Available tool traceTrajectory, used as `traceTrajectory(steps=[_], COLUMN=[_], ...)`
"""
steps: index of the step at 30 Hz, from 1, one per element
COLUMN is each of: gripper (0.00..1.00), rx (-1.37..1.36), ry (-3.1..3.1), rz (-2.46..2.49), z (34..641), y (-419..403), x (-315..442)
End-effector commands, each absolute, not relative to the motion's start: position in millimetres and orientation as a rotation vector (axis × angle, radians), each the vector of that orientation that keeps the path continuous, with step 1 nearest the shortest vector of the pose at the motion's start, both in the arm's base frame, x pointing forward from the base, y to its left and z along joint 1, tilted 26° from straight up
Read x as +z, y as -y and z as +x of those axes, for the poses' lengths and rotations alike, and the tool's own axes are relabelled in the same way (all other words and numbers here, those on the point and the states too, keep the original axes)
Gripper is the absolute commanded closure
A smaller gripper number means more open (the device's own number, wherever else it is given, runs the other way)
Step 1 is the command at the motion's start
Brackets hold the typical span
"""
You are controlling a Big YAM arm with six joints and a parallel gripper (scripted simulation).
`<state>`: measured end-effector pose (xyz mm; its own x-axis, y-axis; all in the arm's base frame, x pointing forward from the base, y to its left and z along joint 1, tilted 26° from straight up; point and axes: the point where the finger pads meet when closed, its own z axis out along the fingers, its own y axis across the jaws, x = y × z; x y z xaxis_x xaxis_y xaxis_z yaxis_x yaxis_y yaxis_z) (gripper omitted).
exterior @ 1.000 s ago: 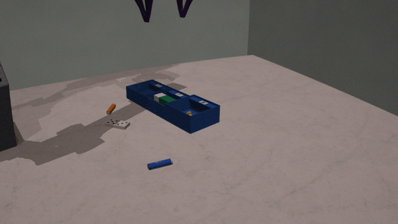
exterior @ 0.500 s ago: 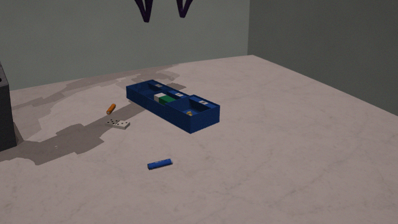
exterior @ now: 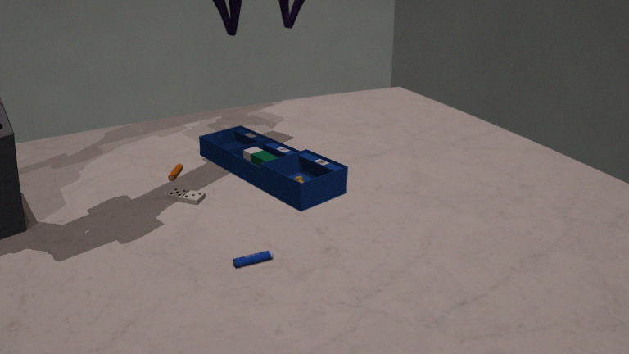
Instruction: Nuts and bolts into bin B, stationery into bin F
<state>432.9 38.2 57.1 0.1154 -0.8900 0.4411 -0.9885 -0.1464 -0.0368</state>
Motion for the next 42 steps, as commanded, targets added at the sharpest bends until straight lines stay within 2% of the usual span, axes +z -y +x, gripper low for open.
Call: traceTrajectory(steps=[1,42], gripper=[0.00,0.00], rx=[0.522,0.532], ry=[1.862,1.868], rz=[2.116,2.121], z=[433.5,439.2], y=[-36.7,-39.1], x=[48.4,53.6])
